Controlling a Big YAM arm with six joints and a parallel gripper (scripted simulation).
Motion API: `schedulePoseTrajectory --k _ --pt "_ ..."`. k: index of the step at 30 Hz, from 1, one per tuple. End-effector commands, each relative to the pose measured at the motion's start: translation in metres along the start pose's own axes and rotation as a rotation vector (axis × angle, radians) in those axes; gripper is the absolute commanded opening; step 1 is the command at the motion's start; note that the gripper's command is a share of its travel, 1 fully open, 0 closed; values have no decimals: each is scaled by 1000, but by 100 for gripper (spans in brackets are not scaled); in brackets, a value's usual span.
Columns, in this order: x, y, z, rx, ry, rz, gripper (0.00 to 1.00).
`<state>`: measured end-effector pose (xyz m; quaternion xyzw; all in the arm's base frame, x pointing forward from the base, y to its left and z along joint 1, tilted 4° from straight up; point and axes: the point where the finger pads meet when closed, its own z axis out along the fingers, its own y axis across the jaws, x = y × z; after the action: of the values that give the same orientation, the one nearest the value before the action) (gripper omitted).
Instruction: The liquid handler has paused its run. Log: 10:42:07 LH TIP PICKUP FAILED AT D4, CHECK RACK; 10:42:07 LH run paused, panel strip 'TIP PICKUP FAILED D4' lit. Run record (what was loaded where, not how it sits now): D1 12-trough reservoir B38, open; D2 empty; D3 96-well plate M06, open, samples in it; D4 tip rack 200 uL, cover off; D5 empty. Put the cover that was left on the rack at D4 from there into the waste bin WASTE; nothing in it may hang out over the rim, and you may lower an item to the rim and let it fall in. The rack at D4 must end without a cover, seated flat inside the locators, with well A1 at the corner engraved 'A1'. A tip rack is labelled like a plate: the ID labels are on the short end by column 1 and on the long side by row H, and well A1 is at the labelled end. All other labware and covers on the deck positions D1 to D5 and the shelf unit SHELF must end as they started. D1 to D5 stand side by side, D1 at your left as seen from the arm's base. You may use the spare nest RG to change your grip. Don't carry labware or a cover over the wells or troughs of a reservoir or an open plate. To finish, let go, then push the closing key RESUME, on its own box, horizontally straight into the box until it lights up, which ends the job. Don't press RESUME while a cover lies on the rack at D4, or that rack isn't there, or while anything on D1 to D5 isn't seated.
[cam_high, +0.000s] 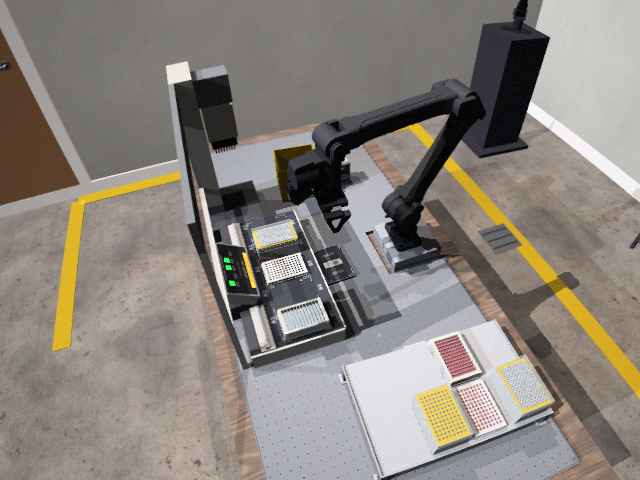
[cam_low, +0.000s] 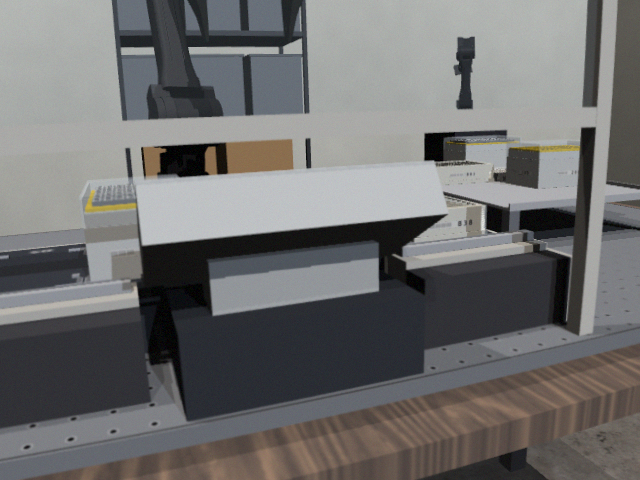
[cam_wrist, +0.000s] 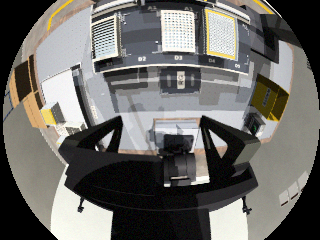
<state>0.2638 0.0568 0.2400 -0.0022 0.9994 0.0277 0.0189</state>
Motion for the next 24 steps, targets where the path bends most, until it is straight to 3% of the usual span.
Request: schedulePoseTrajectory --k 1,10,12,13,18,20,22,24 --pt "8 -14 -6 0 -4 -23 100" --pt "31 -48 -13 0 -4 -23 100" --pt "24 -47 -25 0 -36 -25 100" --pt "24 -48 -2 0 0 -28 100" --pt "24 -43 11 1 2 -51 100" --pt "25 -43 9 1 -5 -51 100" --pt "13 -42 -12 2 -63 -54 100" --pt "14 -42 -10 2 -58 -51 100"
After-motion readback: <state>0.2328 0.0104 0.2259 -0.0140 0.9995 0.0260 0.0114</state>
